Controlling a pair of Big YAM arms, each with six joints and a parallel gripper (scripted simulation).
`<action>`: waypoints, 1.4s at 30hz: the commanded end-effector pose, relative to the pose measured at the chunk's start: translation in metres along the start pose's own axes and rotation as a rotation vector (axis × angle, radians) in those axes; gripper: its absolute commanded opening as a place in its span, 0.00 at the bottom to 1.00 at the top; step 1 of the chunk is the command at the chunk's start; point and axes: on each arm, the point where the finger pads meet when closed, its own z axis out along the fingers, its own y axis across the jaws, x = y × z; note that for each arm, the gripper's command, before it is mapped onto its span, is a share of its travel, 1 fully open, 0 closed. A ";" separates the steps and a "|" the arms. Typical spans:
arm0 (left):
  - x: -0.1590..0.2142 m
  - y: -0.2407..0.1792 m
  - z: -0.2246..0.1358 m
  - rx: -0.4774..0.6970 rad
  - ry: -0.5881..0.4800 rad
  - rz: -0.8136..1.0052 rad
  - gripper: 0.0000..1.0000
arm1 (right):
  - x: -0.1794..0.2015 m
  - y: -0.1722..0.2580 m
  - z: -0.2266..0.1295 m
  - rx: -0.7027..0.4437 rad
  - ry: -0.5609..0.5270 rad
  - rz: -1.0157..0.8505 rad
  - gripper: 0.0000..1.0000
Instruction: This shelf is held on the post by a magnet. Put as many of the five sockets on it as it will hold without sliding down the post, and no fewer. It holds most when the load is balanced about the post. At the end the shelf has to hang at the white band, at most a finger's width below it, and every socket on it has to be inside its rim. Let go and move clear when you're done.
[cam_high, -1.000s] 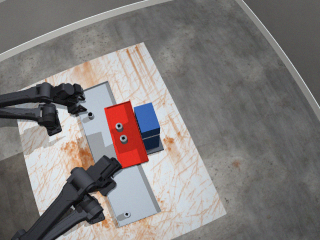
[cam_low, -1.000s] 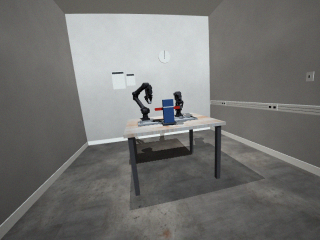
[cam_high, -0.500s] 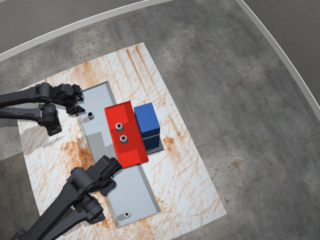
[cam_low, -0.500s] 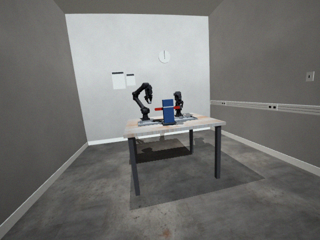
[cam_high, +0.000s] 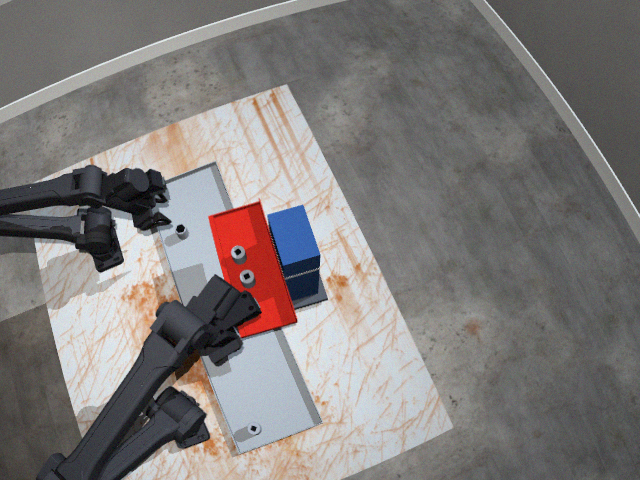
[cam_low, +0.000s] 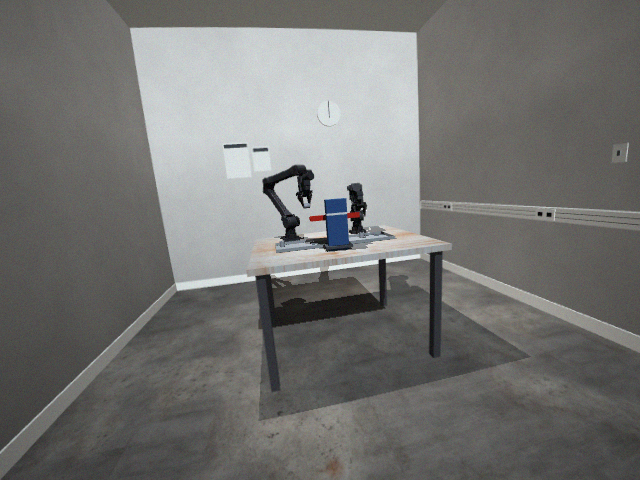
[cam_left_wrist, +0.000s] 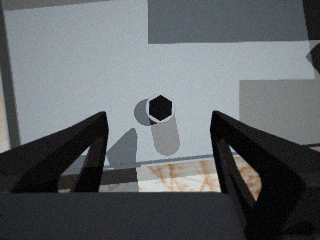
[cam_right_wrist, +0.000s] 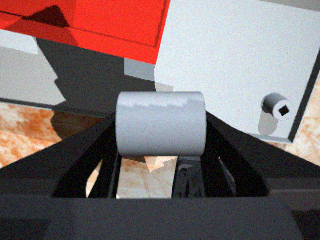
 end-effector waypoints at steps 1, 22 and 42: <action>-0.024 -0.004 -0.012 0.010 -0.063 -0.004 0.65 | -0.055 0.034 -0.012 0.010 -0.063 0.172 0.36; -0.024 -0.004 -0.012 0.010 -0.063 -0.004 0.65 | -0.083 0.059 0.029 0.076 -0.023 0.225 0.36; -0.024 -0.004 -0.012 0.010 -0.063 -0.004 0.65 | -0.074 0.061 0.070 0.077 -0.020 0.228 0.36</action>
